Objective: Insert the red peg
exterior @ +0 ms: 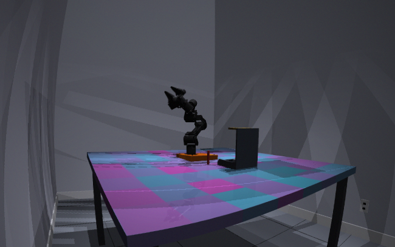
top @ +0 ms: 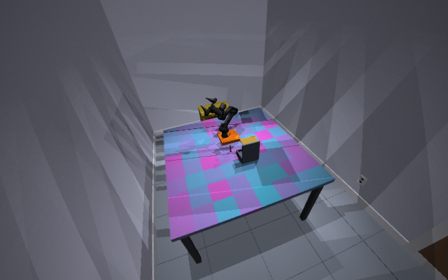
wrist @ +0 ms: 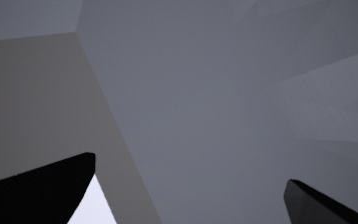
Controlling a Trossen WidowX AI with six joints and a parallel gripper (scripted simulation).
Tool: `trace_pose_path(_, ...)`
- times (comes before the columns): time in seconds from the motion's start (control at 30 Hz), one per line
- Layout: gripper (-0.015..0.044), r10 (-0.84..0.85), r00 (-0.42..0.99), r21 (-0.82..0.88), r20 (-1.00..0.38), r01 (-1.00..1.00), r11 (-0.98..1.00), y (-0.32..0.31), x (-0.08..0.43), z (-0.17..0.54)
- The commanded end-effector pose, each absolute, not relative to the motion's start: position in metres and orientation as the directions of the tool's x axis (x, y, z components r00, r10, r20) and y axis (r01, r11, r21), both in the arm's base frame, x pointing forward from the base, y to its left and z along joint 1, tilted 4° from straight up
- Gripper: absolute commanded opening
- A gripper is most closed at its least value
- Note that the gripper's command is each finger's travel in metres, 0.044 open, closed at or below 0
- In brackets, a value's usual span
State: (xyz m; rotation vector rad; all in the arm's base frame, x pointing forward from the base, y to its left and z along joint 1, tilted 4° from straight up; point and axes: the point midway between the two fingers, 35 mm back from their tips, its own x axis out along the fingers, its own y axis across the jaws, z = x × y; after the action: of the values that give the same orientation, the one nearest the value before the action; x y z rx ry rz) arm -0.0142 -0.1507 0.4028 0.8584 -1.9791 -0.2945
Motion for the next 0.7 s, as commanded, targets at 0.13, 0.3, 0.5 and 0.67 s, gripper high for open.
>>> trace_pose_path(0.13, 0.0440, -0.751, -0.206, 0.714, 0.627, -0.233, 0.660, -0.169, 0.015, 0.395)
trace_pose_path(0.3, 0.0440, -0.789, -0.136, 0.787, 0.600, -0.078, 0.612, -0.177, 0.031, 0.389)
trace_pose_path(0.5, 0.0440, -0.825, -0.053, 0.824, 0.562, 0.120, 0.554, -0.185, 0.051, 0.382)
trace_pose_path(0.67, 0.0440, -0.850, 0.016, 0.812, 0.527, 0.286, 0.509, -0.190, 0.068, 0.374)
